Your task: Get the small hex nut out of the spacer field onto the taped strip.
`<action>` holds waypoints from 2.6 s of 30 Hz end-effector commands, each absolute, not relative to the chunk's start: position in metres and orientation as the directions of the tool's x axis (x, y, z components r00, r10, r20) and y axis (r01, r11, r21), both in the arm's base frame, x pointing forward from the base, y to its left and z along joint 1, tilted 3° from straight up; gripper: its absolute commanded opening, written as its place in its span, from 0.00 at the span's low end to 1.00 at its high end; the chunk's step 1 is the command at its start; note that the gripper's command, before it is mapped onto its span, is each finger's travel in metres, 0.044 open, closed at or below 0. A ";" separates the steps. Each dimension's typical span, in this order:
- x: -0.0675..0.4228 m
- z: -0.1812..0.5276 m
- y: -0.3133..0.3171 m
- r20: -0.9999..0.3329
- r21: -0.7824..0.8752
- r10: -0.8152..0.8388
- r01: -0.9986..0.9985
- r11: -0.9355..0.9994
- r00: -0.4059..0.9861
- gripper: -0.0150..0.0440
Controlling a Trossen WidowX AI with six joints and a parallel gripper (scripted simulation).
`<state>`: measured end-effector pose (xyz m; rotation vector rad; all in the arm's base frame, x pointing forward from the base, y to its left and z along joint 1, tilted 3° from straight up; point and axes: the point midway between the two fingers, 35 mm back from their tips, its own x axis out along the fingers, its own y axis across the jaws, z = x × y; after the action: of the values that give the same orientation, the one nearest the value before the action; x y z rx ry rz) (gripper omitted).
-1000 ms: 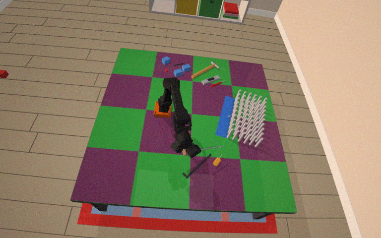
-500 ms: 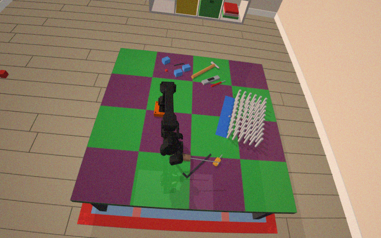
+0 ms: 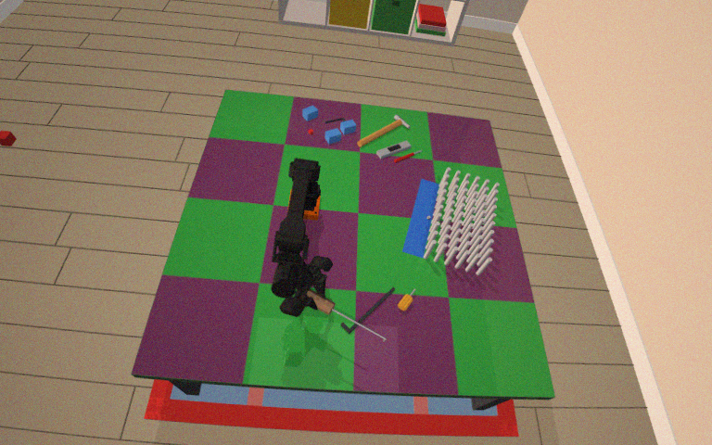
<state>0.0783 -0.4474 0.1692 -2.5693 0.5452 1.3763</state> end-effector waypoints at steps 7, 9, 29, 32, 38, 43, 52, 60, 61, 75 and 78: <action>0.071 0.172 -0.452 -0.819 -0.014 -0.249 -0.453 -0.891 0.516 0.25; 0.071 0.170 -0.453 -0.819 -0.014 -0.249 -0.453 -0.891 0.516 0.25; 0.072 0.153 -0.457 -0.819 -0.014 -0.250 -0.453 -0.891 0.516 0.25; 0.072 0.150 -0.457 -0.819 -0.014 -0.250 -0.453 -0.891 0.516 0.25; 0.072 0.145 -0.458 -0.819 -0.014 -0.250 -0.453 -0.891 0.517 0.25; 0.072 0.140 -0.459 -0.819 -0.014 -0.250 -0.453 -0.891 0.517 0.25; 0.072 0.132 -0.460 -0.819 -0.013 -0.250 -0.453 -0.891 0.517 0.25; 0.072 0.125 -0.461 -0.819 -0.013 -0.250 -0.453 -0.891 0.517 0.25; 0.072 0.124 -0.461 -0.819 -0.013 -0.250 -0.453 -0.891 0.517 0.25; 0.073 0.112 -0.462 -0.819 -0.013 -0.250 -0.453 -0.891 0.517 0.25; 0.073 0.109 -0.462 -0.819 -0.013 -0.250 -0.453 -0.891 0.517 0.25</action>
<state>0.0715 -0.4620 0.1105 -2.5301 0.5956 1.3255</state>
